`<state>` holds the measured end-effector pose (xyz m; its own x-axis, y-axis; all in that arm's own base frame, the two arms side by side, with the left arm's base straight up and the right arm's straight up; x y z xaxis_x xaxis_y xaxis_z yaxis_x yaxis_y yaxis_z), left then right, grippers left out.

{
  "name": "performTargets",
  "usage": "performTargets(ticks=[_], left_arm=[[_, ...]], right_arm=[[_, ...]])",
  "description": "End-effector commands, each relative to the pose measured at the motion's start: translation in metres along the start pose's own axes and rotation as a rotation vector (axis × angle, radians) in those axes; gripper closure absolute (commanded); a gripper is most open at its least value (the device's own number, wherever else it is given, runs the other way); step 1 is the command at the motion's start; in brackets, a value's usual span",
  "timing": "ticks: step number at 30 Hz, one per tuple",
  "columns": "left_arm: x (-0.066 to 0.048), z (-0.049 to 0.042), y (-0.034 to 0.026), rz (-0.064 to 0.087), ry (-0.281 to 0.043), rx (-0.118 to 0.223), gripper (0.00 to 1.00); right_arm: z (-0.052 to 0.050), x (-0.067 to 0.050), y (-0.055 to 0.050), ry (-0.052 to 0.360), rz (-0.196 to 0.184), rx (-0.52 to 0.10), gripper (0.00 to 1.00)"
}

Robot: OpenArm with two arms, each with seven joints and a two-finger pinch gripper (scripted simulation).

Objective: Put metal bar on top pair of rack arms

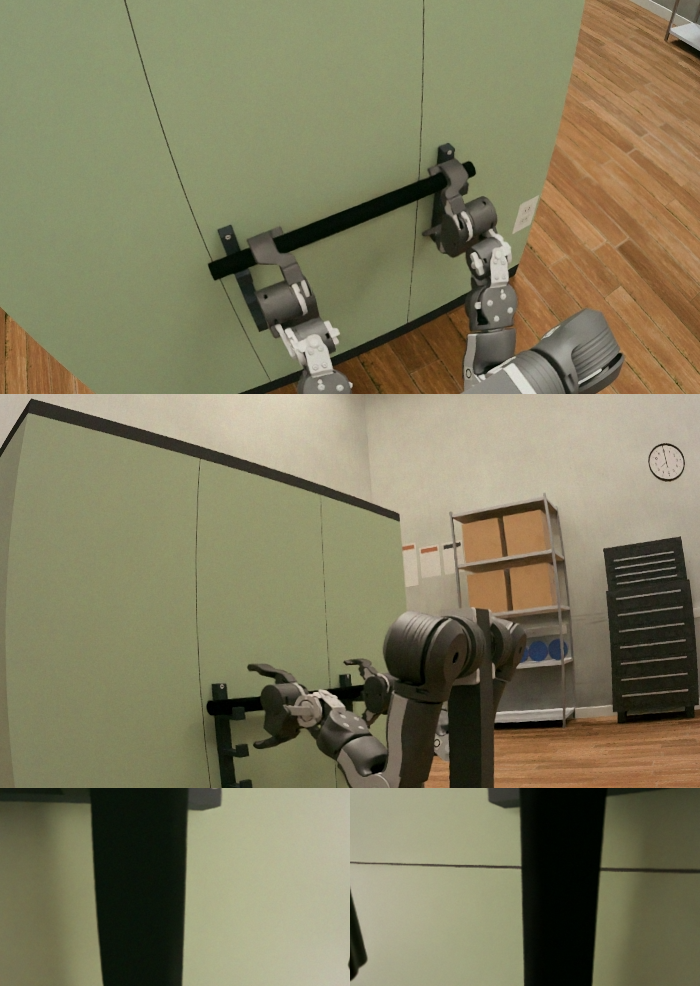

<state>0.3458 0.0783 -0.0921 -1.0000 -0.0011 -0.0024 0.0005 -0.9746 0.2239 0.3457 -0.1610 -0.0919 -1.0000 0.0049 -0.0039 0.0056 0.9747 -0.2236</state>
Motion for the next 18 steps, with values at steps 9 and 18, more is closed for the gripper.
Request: performTargets(ticks=[9, 18], left_arm=[[0.011, 0.002, 0.0013, 0.0, 0.001, 0.002, 0.0], [0.019, 0.0023, 0.0015, 0.0, 0.001, 0.003, 0.0]], right_arm=[[-0.001, 0.011, 0.0, 0.001, -0.006, 0.001, 0.0], [-0.002, 0.019, 0.0, 0.001, -0.007, 0.001, 0.0]])
Point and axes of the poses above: on each arm, the point where the finger pads meet when closed, its own x axis back along the fingers, its own z axis across the jaws, y = z × x, the point moved 6 cm from there along x, back along the fingers, and after that the axes turned 13 degrees about x, right-handed, at the moved point
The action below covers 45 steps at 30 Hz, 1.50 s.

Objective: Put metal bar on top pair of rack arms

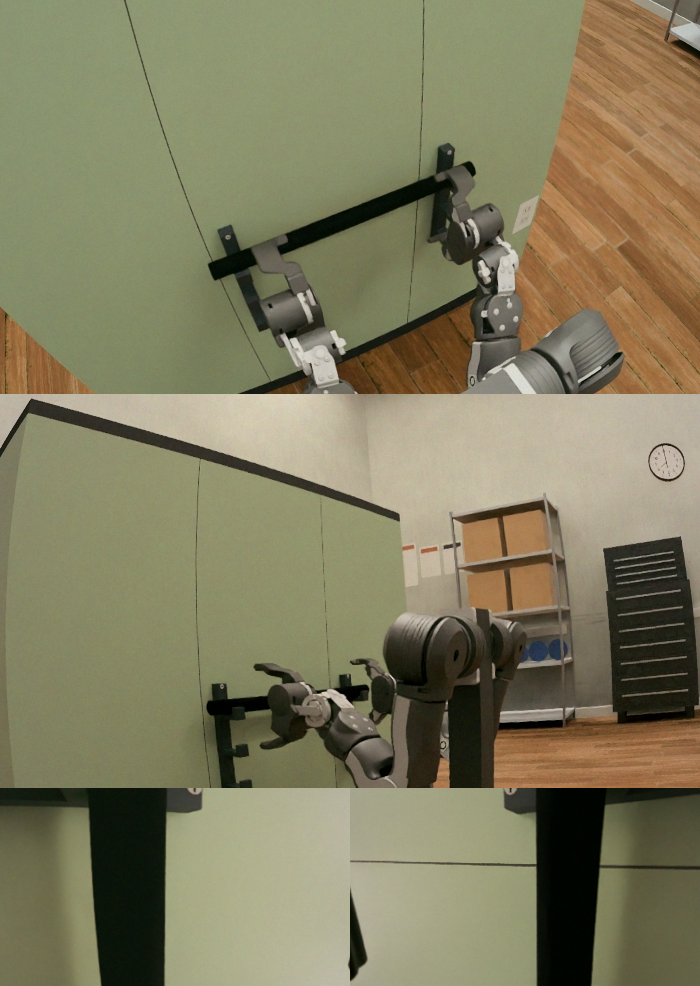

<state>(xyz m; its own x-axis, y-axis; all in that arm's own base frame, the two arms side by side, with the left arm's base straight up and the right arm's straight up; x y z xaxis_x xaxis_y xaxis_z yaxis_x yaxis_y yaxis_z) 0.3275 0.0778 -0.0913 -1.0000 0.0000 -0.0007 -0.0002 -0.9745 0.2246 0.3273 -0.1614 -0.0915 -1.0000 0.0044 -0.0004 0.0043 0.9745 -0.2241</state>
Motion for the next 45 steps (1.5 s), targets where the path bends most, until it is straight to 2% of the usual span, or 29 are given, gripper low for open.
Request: performTargets(ticks=[1, 45], left_arm=[[0.002, 0.0016, 0.0008, 0.001, 0.003, 0.002, 0.0], [0.048, 0.0019, 0.0008, 0.001, 0.003, 0.003, 0.0]], right_arm=[[-0.001, 0.002, 0.001, -0.002, -0.006, 0.001, 0.0], [-0.002, 0.048, 0.001, -0.003, -0.01, -0.004, 0.0]])
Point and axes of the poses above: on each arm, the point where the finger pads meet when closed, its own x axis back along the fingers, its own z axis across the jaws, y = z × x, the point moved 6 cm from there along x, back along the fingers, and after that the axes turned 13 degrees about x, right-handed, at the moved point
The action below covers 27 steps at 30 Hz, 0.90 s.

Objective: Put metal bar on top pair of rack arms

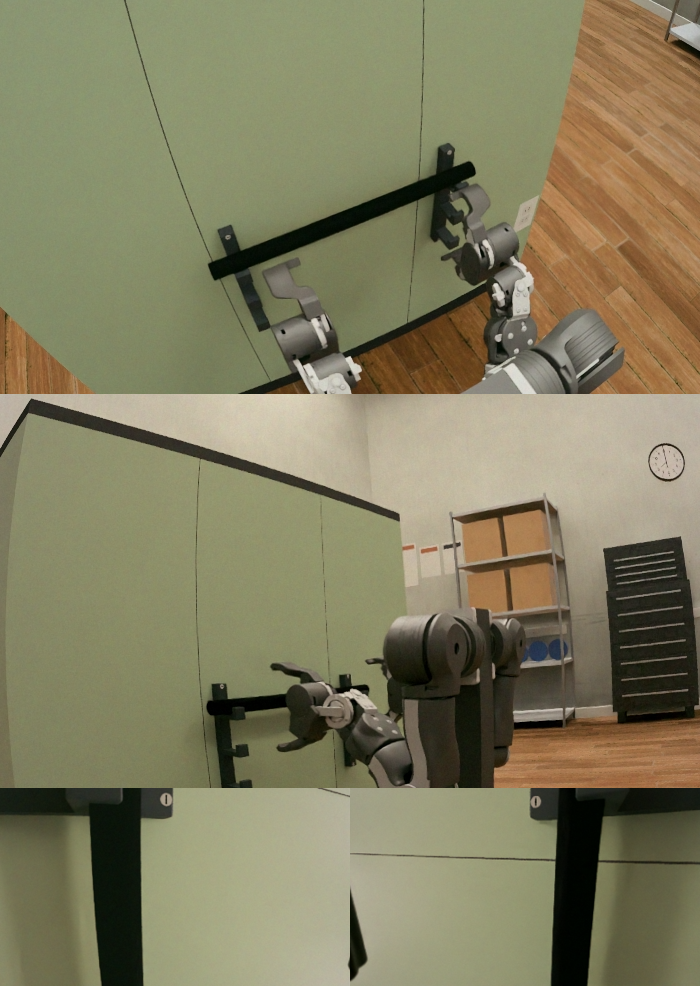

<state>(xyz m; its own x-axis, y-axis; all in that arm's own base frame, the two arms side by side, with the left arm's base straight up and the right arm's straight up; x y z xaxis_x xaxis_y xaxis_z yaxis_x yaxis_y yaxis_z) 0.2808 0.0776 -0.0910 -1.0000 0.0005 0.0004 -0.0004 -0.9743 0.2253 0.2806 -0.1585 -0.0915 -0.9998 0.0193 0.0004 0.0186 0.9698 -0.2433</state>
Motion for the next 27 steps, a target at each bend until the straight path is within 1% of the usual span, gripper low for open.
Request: performTargets(ticks=[1, 17, 27], left_arm=[[0.0012, 0.0016, 0.0006, 0.001, 0.004, 0.002, 0.0], [0.0012, 0.0017, 0.0005, 0.001, 0.004, 0.003, 0.0], [0.0012, 0.0017, 0.0005, 0.001, 0.004, 0.003, 0.0]], right_arm=[[-0.0015, 0.0012, -0.0019, -0.007, -0.024, -0.024, 0.0], [-0.0016, 0.0011, -0.0032, -0.011, -0.038, -0.037, 0.0], [-0.0016, 0.0011, -0.0032, -0.011, -0.038, -0.037, 0.0]])
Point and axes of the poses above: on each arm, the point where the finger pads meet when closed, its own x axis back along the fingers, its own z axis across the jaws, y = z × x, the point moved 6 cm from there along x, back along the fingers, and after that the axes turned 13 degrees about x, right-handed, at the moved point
